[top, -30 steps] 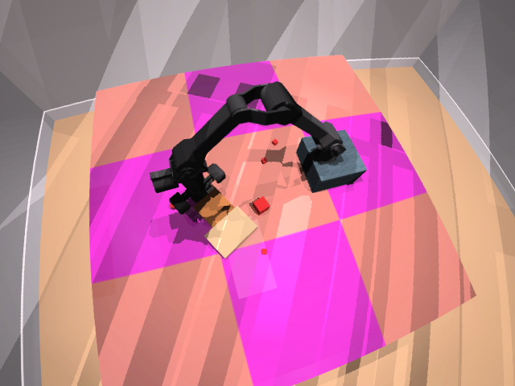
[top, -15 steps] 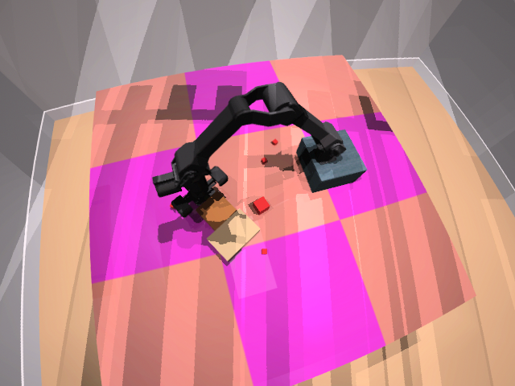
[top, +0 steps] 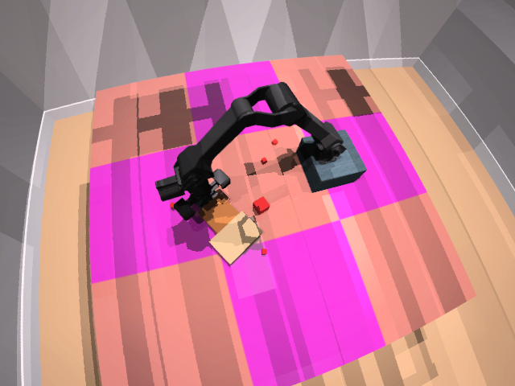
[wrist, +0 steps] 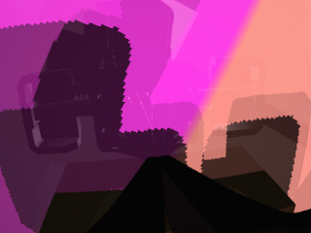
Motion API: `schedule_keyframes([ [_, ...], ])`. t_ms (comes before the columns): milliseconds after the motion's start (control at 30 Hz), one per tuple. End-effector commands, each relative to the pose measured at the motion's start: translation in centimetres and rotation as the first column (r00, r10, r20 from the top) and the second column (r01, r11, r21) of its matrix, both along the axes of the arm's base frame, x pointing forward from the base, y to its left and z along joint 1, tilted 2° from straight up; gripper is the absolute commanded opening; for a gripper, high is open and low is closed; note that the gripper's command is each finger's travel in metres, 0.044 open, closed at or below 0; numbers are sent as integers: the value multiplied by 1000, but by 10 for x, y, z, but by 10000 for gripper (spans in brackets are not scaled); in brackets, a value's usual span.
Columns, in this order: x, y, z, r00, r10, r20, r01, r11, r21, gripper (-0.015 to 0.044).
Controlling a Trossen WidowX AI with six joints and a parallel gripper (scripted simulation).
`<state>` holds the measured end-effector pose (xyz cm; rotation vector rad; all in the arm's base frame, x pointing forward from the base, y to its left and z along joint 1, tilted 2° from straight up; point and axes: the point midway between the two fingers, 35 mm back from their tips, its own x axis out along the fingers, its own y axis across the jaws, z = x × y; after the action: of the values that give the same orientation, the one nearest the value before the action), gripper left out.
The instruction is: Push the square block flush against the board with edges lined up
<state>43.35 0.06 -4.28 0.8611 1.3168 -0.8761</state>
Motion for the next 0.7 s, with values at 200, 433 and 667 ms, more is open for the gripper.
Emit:
schedule_keyframes([
  [200, -6, 12, -2, 1000, 2, -7, -2, 1000, 7, 0],
  [433, -9, 17, -2, 1000, 2, -7, -2, 1000, 8, 0],
  [667, -12, 23, -3, 1000, 2, -7, -2, 1000, 8, 0],
])
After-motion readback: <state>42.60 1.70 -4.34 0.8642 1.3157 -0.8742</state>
